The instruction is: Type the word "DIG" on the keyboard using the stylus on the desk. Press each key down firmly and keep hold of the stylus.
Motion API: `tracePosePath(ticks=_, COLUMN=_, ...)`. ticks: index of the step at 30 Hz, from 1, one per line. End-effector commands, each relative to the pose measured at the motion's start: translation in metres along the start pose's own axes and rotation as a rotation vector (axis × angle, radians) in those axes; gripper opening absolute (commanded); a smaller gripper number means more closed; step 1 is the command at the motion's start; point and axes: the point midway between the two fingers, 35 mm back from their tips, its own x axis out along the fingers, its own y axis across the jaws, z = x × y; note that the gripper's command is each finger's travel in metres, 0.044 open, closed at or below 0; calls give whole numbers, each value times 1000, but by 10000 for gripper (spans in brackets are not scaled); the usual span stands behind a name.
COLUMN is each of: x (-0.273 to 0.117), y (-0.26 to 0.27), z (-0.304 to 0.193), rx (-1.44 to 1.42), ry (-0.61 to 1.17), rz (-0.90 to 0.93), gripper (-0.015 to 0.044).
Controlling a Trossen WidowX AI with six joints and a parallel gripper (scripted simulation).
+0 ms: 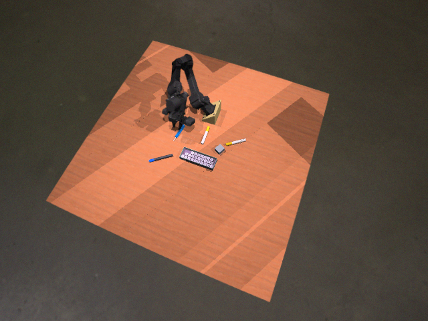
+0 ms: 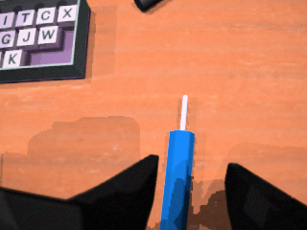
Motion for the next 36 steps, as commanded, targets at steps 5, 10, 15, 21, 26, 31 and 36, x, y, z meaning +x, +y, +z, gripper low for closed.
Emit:
tracePosePath(ticks=5, x=4, y=1, z=-5, rx=-9, ry=4, rz=-2, gripper=150)
tracePosePath(ticks=10, x=6, y=1, z=-6, rx=-9, ry=4, rz=-2, gripper=150)
tracePosePath(ticks=15, x=8, y=1, z=-7, rx=-9, ry=3, rz=-2, gripper=150)
tracePosePath(ticks=21, x=10, y=2, z=-8, rx=-9, ry=3, rz=-2, gripper=150)
tracePosePath(ticks=26, x=12, y=2, z=-9, rx=-9, ry=3, rz=-2, gripper=150)
tracePosePath(ticks=31, x=14, y=2, z=-10, rx=-9, ry=3, rz=-2, gripper=150)
tracePosePath(ticks=36, x=15, y=2, z=-11, rx=-9, ry=3, rz=-2, gripper=150)
